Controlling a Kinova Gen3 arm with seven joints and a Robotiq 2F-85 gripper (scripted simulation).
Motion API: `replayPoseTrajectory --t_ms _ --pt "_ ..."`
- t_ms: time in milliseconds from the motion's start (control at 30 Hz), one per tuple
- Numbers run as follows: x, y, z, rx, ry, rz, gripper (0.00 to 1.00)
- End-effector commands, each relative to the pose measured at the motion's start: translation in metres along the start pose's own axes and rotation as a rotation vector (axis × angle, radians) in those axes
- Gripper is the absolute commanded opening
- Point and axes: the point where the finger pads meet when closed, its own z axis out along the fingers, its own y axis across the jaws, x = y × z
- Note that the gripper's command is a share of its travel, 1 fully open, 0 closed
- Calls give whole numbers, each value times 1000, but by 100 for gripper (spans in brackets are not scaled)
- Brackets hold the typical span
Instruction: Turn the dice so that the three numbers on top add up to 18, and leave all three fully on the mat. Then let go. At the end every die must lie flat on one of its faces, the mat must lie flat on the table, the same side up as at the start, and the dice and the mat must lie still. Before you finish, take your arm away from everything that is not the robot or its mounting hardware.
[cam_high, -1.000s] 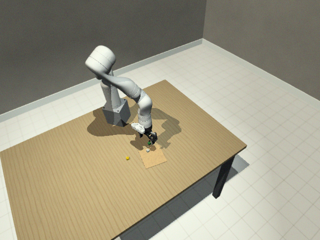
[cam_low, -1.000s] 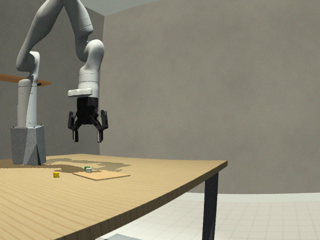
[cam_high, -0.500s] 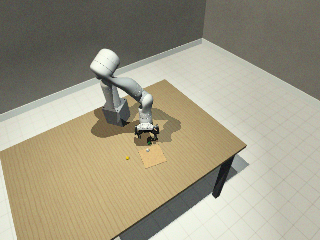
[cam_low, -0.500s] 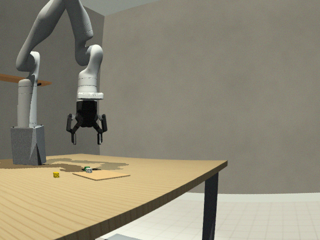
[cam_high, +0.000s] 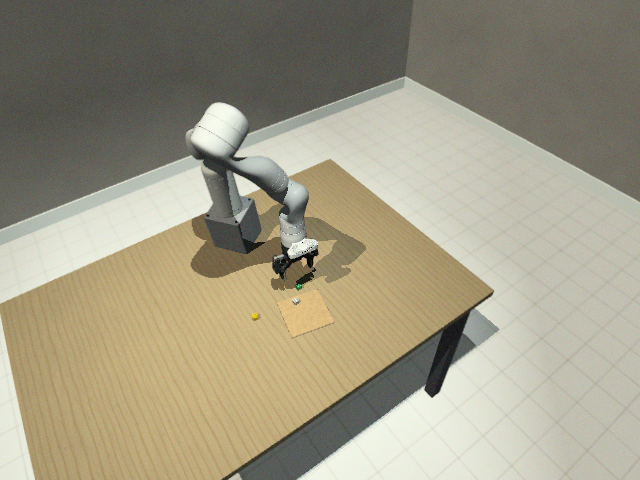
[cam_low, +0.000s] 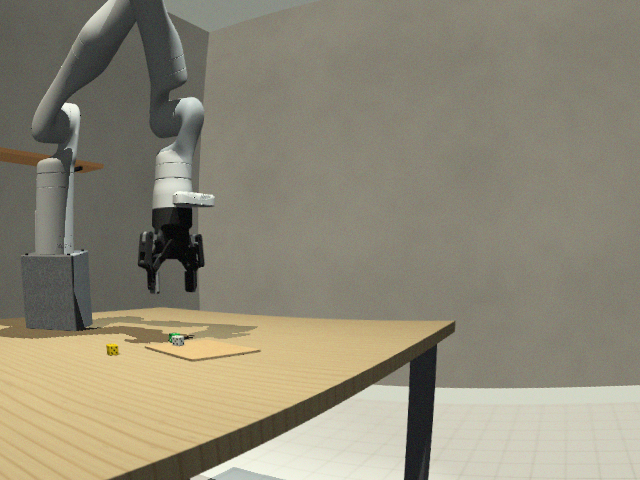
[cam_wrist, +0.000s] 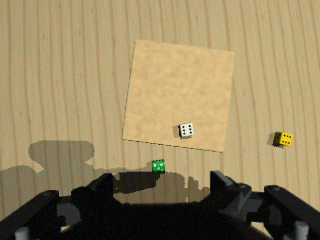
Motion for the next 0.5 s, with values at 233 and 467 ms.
replayPoseTrajectory --t_ms 233,467 --pt "-4 -4 1 2 -5 -80 100" --pt "-5 -4 1 2 -5 -82 31"
